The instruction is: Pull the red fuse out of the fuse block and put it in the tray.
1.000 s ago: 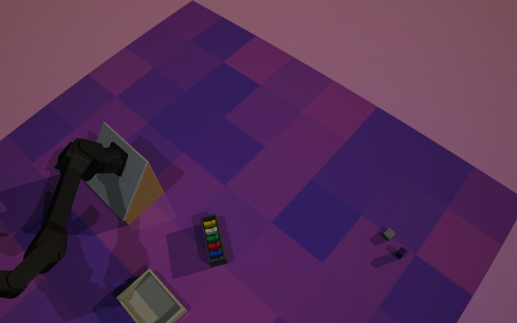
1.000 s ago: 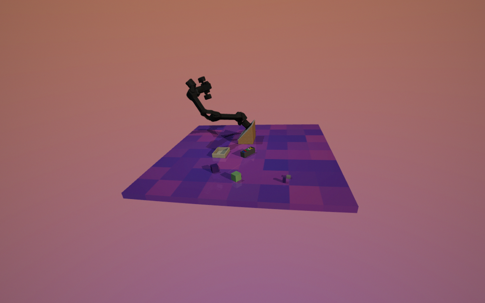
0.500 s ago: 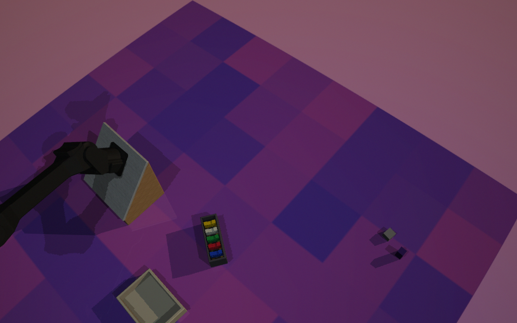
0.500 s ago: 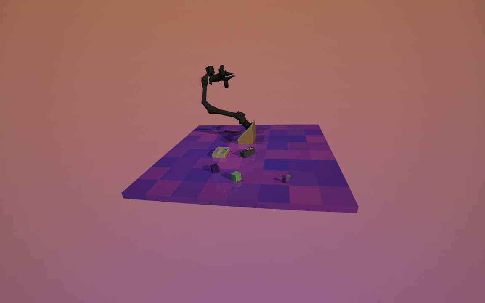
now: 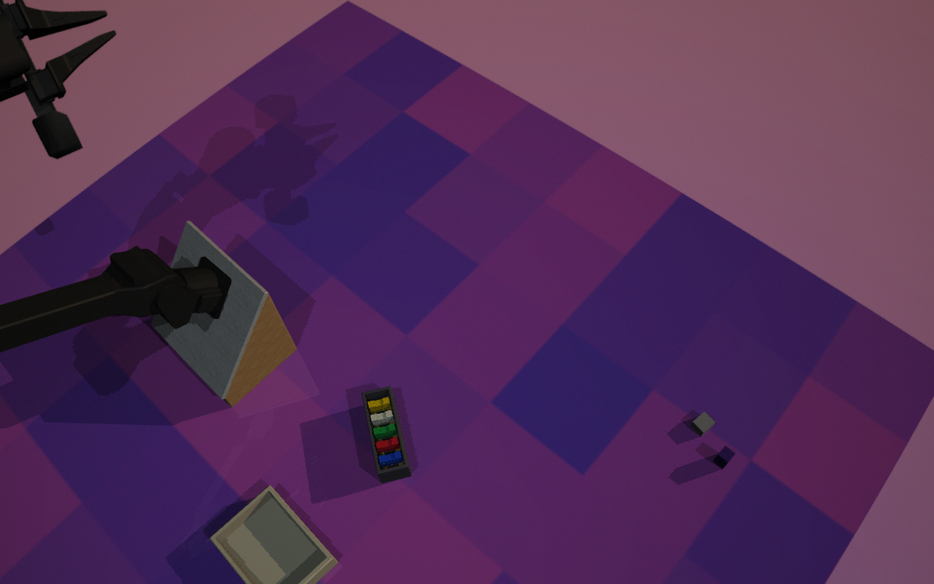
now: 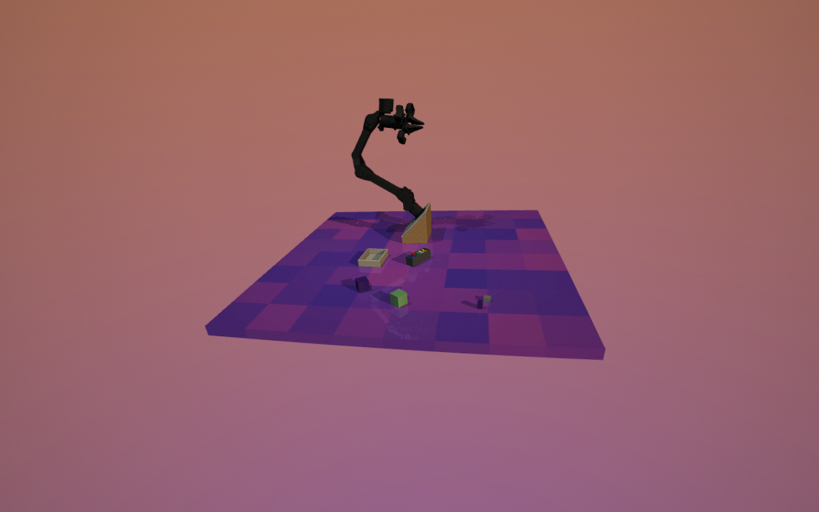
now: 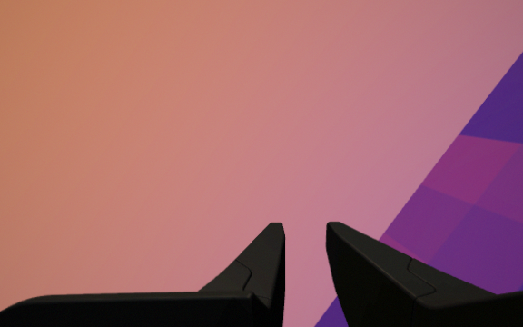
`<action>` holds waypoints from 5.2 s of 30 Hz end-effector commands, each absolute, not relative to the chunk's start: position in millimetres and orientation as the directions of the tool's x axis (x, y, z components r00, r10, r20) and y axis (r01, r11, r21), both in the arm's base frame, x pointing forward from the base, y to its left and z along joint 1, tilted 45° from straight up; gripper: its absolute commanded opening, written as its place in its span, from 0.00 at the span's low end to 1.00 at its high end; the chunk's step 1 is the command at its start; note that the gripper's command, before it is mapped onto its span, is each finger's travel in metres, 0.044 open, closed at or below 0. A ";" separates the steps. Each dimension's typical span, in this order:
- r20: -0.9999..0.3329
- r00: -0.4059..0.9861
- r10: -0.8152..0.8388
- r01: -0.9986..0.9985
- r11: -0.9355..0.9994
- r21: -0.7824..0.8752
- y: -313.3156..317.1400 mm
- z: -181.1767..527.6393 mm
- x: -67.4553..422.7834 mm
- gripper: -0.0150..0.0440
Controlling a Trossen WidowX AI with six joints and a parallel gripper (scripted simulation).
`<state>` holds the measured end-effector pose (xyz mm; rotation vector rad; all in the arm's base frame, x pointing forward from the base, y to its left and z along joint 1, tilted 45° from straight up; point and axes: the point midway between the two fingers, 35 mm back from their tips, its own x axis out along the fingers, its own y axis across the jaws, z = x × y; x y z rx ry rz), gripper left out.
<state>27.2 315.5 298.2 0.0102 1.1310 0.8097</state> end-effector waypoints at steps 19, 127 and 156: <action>-0.878 0.381 -0.290 -0.524 0.715 -0.463 196.9 93.3 295.3 0.38; -0.711 -0.017 -0.703 -0.806 0.430 -0.406 -32.2 -48.2 312.5 0.25; -0.710 -0.017 -0.704 -0.807 0.429 -0.406 -22.0 -38.2 313.0 0.25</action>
